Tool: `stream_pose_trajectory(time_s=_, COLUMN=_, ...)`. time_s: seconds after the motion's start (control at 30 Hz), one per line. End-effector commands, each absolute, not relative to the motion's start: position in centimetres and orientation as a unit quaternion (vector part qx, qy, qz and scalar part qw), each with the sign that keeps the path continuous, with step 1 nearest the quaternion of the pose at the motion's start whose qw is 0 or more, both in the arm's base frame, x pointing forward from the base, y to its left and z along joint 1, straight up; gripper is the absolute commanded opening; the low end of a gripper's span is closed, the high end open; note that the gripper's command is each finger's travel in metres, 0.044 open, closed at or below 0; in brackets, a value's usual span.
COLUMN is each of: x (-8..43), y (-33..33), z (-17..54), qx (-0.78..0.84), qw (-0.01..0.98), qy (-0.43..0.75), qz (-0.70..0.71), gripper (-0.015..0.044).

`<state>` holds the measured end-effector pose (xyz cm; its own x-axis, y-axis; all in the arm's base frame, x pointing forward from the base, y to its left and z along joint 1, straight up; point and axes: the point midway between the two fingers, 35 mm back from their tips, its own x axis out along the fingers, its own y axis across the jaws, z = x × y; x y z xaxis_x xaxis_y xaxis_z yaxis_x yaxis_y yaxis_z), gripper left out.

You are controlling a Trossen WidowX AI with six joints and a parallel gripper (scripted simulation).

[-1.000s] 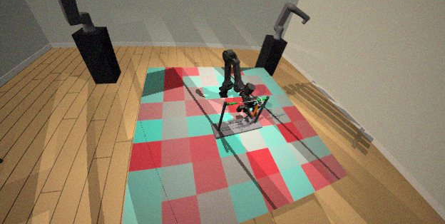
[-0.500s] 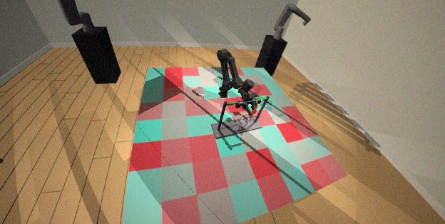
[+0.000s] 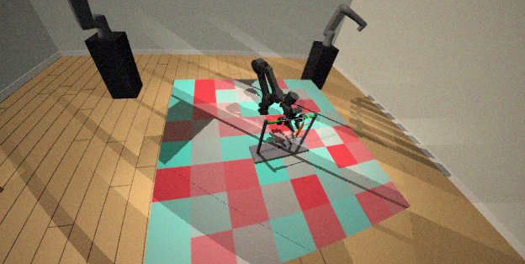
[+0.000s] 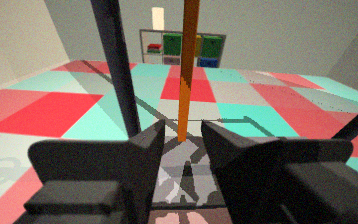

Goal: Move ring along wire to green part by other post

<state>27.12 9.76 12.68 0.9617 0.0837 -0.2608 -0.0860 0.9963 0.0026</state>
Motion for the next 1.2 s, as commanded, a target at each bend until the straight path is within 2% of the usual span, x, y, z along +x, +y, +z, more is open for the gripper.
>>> stream_pose_trajectory(time_s=0.0, x=27.0, y=9.7, z=12.7, qx=-0.002, qw=0.991, qy=0.131, qz=0.041, gripper=0.0160)
stream_pose_trajectory(time_s=0.37, x=27.0, y=9.7, z=12.7, qx=-0.002, qw=0.991, qy=0.131, qz=0.041, gripper=0.0160)
stream_pose_trajectory(time_s=0.73, x=22.8, y=9.1, z=13.7, qx=-0.004, qw=0.990, qy=0.131, qz=0.043, gripper=0.0440)
stream_pose_trajectory(time_s=1.17, x=22.8, y=9.1, z=13.7, qx=-0.004, qw=0.990, qy=0.131, qz=0.043, gripper=0.0440)
